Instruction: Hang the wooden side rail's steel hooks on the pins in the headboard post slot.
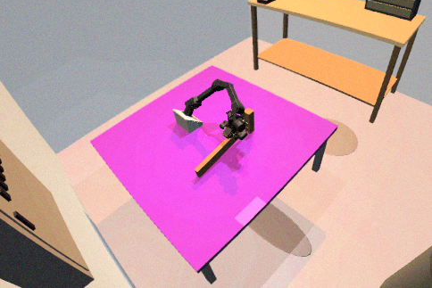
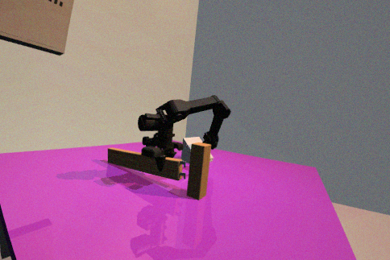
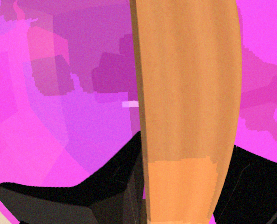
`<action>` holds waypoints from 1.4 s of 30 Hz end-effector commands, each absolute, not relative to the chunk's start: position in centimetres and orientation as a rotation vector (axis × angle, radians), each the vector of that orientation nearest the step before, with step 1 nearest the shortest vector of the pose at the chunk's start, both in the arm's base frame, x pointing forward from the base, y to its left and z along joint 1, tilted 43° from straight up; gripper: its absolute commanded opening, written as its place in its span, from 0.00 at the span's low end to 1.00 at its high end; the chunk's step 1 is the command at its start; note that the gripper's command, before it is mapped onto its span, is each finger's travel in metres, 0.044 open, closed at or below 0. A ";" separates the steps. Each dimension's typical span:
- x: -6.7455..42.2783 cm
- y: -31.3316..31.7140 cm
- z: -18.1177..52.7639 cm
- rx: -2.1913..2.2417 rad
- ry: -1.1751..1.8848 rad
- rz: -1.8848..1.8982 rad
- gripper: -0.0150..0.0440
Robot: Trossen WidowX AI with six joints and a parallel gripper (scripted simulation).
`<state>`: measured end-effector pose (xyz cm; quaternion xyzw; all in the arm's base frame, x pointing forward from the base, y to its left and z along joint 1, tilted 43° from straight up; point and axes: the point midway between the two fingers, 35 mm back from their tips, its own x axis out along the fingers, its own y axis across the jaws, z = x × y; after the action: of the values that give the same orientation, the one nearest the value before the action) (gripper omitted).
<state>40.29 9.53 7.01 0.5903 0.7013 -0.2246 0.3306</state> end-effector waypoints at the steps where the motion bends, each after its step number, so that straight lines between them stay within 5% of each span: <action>1: 40.4 9.1 7.9 1.559 1.811 -0.575 0.25; 42: 40.5 9.5 8.1 1.559 1.811 -0.575 0.25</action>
<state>40.19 9.85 7.24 0.5906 0.7008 -0.2245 0.3312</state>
